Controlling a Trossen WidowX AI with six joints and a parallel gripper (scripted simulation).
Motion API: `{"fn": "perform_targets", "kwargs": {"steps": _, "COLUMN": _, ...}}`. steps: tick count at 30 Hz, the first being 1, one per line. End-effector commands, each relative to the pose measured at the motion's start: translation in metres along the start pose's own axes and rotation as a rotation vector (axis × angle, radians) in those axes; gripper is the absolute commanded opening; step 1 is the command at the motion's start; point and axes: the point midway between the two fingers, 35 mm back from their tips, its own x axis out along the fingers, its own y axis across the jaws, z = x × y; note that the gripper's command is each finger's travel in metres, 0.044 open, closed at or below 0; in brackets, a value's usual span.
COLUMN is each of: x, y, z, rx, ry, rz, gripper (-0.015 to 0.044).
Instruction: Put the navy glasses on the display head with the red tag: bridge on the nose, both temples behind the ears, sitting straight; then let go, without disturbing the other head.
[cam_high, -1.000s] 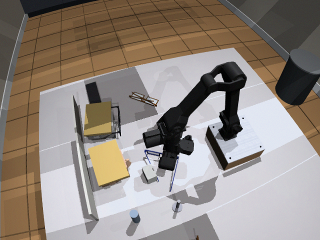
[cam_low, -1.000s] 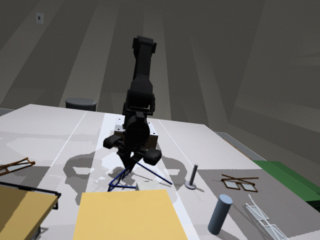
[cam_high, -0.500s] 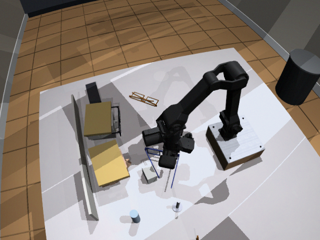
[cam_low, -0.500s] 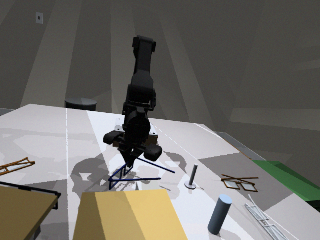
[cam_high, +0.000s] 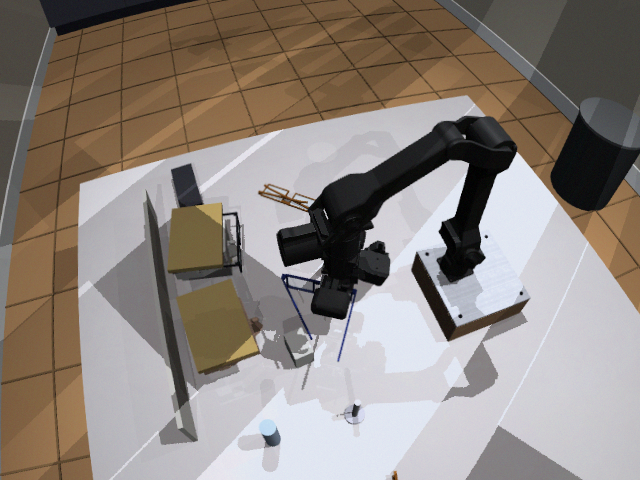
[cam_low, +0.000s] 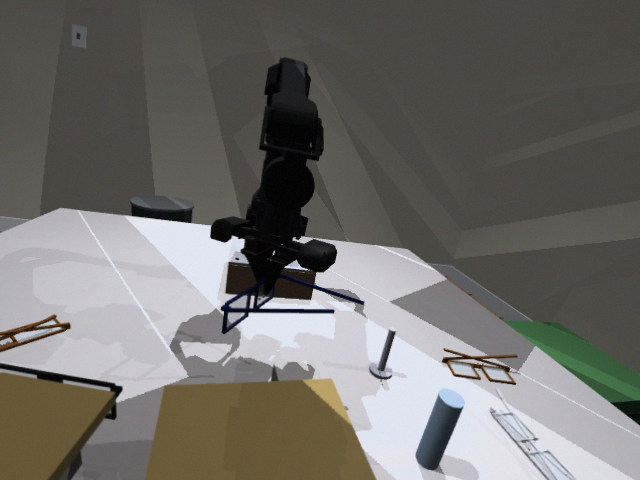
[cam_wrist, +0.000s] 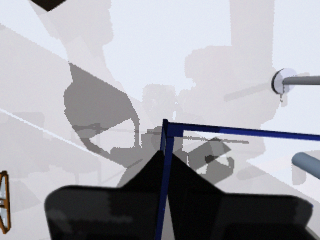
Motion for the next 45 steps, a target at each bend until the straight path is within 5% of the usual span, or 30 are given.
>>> {"fn": "perform_targets", "kwargs": {"steps": 1, "x": -0.005, "y": -0.001, "z": 0.000, "rx": -0.003, "ry": -0.003, "rz": 0.004, "gripper": 0.0000}}
{"fn": "perform_targets", "kwargs": {"steps": 45, "x": -0.007, "y": -0.152, "z": 0.140, "rx": -0.004, "ry": -0.014, "rz": -0.008, "gripper": 0.0000}}
